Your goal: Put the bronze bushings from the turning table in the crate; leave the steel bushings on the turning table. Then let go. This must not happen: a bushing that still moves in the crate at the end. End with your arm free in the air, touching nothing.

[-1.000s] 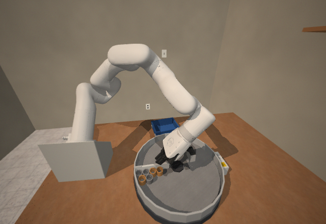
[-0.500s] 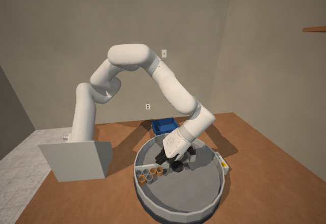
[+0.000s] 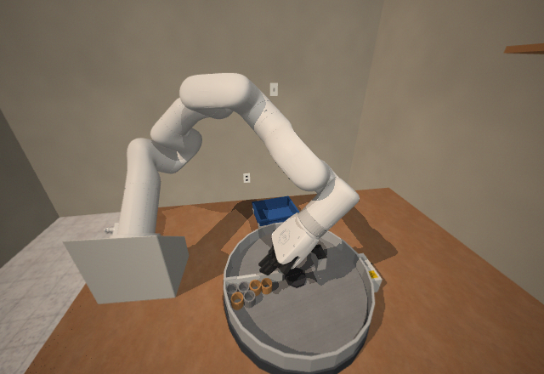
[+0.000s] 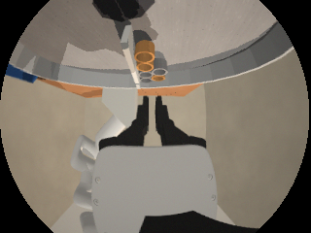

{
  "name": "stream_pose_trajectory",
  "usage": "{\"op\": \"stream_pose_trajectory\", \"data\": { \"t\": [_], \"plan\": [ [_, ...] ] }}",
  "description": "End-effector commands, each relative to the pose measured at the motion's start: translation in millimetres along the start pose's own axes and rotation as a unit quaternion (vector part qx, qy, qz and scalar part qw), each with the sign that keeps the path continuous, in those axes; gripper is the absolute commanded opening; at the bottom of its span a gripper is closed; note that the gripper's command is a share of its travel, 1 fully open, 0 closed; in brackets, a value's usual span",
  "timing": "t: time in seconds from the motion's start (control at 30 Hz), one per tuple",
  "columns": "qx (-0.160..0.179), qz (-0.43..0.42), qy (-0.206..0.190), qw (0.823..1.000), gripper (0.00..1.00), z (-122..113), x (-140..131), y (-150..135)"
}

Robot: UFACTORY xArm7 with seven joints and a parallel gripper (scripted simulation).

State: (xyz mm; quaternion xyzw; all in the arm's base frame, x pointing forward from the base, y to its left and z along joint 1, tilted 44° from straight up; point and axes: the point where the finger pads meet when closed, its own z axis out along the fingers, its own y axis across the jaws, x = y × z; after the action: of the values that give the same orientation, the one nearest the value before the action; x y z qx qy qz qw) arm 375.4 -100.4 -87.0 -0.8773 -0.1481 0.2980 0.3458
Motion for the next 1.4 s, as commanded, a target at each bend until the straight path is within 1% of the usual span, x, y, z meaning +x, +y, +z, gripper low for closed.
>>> {"op": "stream_pose_trajectory", "data": {
  "t": [0.0, 1.37],
  "plan": [
    [-0.001, 0.001, 0.002, 1.000, 0.10, -2.1, -0.6, 1.1],
    [-0.001, 0.001, 0.002, 1.000, 0.10, -2.1, -0.6, 1.1]
  ]
}}
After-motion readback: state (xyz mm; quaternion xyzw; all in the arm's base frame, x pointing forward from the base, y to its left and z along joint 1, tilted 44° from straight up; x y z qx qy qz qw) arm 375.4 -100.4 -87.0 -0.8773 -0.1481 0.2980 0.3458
